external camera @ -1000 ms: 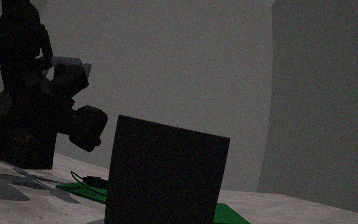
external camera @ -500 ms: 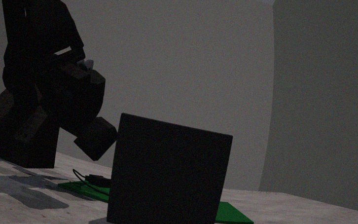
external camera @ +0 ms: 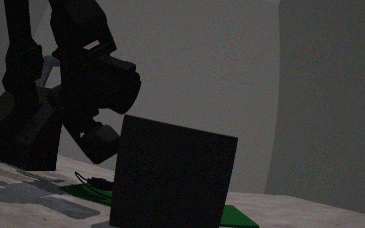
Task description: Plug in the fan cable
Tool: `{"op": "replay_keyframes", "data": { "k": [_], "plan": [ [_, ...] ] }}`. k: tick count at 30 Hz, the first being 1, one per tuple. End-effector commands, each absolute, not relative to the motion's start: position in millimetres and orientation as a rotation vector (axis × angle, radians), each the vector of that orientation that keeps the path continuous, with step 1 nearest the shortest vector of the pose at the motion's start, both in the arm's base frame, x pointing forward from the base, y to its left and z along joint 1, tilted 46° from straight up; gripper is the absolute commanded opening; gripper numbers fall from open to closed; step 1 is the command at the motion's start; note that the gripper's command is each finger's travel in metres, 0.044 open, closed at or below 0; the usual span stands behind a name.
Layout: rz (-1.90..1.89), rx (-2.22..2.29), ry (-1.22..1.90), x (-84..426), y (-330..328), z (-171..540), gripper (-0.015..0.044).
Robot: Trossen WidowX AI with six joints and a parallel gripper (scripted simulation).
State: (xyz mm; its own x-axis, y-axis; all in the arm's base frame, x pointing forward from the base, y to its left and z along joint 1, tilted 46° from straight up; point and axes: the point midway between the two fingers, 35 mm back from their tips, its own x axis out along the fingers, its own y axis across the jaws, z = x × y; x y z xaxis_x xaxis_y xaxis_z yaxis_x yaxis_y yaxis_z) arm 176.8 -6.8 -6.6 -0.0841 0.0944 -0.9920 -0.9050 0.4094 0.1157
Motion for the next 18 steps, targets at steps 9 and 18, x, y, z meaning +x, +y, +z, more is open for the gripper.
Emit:
{"op": "replay_keyframes", "data": {
  "k": [9, 18],
  "plan": [
    [0.817, -0.915, 1.613, 181.1, -8.3, -4.2, 0.0205],
    [0.646, -1.045, 1.702, 187.3, -7.0, 1.5, 0.0205]
  ]
}}
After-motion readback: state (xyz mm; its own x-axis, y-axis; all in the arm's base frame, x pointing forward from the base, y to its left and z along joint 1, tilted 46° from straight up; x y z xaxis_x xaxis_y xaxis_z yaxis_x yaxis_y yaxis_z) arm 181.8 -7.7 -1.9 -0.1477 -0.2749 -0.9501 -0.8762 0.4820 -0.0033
